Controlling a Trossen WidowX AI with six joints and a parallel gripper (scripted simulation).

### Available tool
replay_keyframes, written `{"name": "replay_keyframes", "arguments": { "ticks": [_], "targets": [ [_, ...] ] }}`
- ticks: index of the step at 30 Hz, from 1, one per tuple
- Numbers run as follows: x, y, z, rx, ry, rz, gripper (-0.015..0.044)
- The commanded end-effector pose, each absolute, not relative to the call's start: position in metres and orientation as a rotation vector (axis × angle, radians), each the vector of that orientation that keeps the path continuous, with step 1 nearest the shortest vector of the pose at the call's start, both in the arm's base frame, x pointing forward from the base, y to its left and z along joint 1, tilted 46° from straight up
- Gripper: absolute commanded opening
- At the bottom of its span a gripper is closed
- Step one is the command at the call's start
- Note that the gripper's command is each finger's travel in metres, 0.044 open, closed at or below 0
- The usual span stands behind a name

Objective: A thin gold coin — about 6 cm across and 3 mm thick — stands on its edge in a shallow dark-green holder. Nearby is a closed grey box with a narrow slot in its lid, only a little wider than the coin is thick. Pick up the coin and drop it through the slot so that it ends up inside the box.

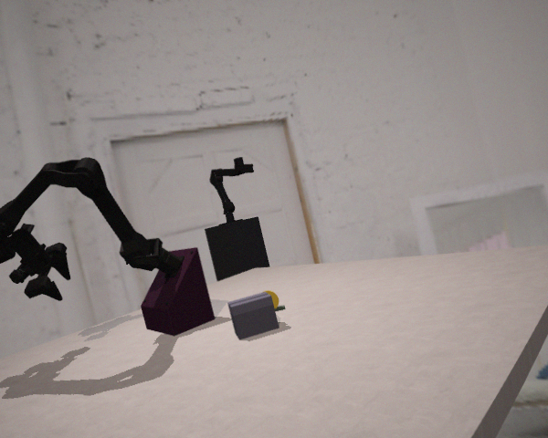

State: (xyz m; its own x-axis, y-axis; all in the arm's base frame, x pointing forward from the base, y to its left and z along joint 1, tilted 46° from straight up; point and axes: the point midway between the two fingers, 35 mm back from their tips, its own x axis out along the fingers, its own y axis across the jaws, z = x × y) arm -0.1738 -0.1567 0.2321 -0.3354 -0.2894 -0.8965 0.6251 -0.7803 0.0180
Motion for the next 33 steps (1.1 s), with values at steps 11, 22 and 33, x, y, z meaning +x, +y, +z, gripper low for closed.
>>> {"name": "replay_keyframes", "arguments": {
  "ticks": [11, 22, 33],
  "targets": [
    [-0.098, -0.237, 0.183, 1.220, 0.854, -1.667, 0.0161],
    [0.016, -0.271, 0.129, 0.992, 1.244, -1.255, 0.0161],
    [0.148, -0.236, 0.069, 0.628, 1.570, -0.878, 0.0161]
  ]
}}
